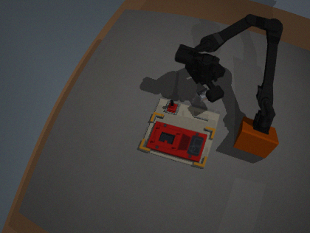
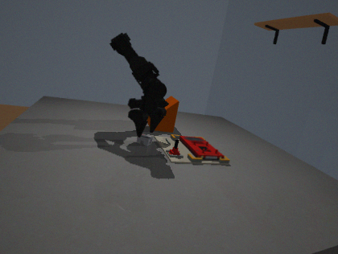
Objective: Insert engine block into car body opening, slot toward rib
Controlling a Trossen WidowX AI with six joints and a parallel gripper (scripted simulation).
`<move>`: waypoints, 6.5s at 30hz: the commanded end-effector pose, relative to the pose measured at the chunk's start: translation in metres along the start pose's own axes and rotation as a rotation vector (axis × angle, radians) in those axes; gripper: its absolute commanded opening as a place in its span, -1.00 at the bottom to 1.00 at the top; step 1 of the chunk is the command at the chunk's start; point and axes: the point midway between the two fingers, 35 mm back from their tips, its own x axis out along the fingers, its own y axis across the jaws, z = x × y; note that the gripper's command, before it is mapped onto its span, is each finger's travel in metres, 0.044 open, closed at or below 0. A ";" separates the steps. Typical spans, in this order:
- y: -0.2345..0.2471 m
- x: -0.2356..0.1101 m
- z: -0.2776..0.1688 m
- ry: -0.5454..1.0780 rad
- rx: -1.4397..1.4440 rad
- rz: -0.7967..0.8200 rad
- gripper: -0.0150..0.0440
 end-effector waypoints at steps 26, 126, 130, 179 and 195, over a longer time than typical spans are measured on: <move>-0.002 0.018 0.000 -0.005 -0.009 -0.001 -0.11; -0.039 -0.070 -0.142 0.013 -1.423 -0.001 -0.49; -0.045 -0.066 -0.152 0.014 -1.534 0.000 -0.49; -0.095 -0.030 -0.219 0.011 -2.322 0.005 0.05; -0.095 -0.030 -0.220 0.011 -2.298 0.005 0.05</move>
